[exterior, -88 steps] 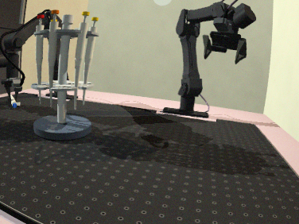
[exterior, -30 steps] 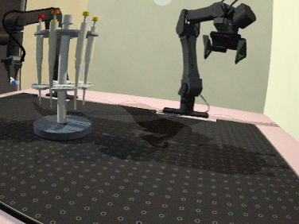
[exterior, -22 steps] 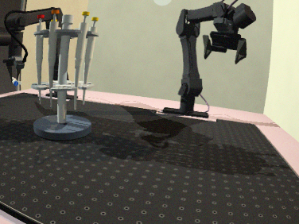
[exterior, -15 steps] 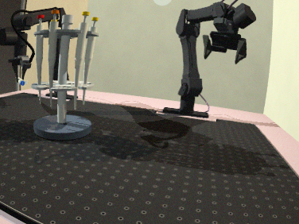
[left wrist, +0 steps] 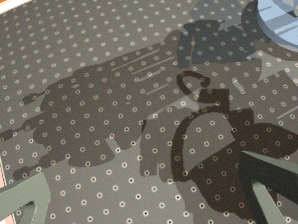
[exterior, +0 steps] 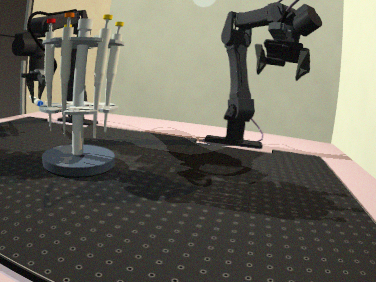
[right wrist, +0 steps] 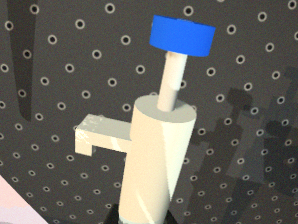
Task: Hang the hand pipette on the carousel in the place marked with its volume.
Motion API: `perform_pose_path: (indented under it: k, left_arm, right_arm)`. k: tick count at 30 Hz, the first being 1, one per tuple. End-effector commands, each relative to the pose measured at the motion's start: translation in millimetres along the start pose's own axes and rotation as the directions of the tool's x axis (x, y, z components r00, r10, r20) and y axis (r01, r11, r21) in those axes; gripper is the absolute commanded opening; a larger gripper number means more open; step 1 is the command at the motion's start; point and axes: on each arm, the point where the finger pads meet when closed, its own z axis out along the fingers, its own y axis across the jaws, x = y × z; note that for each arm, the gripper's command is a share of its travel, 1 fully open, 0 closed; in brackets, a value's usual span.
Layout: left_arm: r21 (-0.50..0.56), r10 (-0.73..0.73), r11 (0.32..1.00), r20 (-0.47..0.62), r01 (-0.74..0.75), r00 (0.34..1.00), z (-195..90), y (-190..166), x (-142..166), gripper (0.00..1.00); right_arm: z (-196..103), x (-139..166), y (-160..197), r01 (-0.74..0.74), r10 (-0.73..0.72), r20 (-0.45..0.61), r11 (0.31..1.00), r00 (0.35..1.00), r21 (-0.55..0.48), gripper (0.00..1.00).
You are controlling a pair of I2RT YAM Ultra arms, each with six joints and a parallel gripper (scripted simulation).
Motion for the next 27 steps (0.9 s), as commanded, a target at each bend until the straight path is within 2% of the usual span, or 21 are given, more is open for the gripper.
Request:
perform_pose_path:
  k: [1, 7, 20, 24, 27]
  left_arm:
    - [-0.008, 0.016, 1.000, 0.029, -0.015, 0.999, -4, 3, -7, 1.00]
    - [-0.008, 0.016, 1.000, 0.029, -0.015, 0.999, -4, 3, -7, 1.00]
    - [-0.008, 0.016, 1.000, 0.029, -0.015, 0.999, -4, 3, -7, 1.00]
    - [-0.008, 0.016, 1.000, 0.029, -0.015, 0.999, -4, 3, -7, 1.00]
    - [-0.008, 0.016, 1.000, 0.029, -0.015, 0.999, -4, 3, -7, 1.00]
  right_arm:
    - [-10, -6, 14, -0.021, 0.020, 0.026, 1.000, 0.999, 0.020, 0.12]
    - [-14, -14, 23, -0.021, 0.020, 0.038, 0.999, 0.999, 0.033, 0.12]
    - [-10, -28, 65, -0.021, 0.020, 0.024, 1.000, 0.999, 0.018, 0.12]
    - [-20, -39, 64, -0.022, 0.019, 0.062, 0.999, 0.998, 0.046, 0.12]
    - [-10, -35, 80, -0.021, 0.020, 0.026, 1.000, 0.999, 0.020, 0.12]
